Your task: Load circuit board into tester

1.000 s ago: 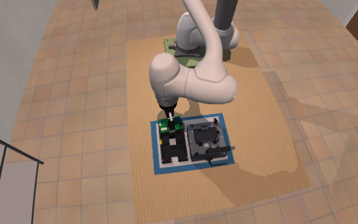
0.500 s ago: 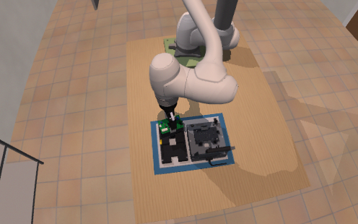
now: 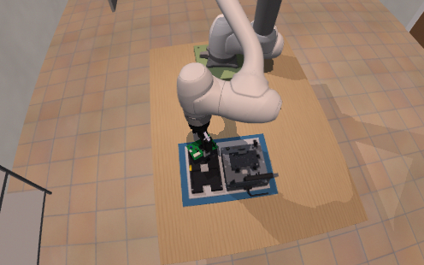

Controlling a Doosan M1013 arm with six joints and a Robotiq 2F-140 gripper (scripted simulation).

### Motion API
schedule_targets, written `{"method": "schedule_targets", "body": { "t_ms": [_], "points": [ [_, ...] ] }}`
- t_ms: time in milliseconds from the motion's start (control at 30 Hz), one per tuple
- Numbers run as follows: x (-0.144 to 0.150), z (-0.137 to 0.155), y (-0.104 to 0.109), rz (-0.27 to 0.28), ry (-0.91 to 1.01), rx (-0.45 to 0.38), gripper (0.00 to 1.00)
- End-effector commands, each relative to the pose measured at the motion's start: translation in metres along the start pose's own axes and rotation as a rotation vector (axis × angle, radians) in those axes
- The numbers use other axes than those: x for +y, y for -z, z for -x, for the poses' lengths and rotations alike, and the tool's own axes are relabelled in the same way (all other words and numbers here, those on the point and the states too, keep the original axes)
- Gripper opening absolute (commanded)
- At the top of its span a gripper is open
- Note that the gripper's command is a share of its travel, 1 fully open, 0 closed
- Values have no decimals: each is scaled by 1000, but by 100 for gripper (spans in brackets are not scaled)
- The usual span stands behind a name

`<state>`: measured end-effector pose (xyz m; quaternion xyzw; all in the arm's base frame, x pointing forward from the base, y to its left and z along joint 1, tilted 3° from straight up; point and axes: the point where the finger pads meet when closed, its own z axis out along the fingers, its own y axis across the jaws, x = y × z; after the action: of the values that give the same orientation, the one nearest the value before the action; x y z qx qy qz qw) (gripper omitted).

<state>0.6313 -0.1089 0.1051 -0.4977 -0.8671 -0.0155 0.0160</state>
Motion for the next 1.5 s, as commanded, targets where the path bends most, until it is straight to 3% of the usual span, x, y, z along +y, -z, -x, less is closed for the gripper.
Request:
{"method": "schedule_targets", "body": {
  "t_ms": [0, 1067, 1467],
  "points": [
    [0, 0, 0, 1, 39, 1, 46],
    [0, 0, 0, 1, 648, 1, 46],
    [0, 0, 0, 1, 958, 0, 46]
  ]
}}
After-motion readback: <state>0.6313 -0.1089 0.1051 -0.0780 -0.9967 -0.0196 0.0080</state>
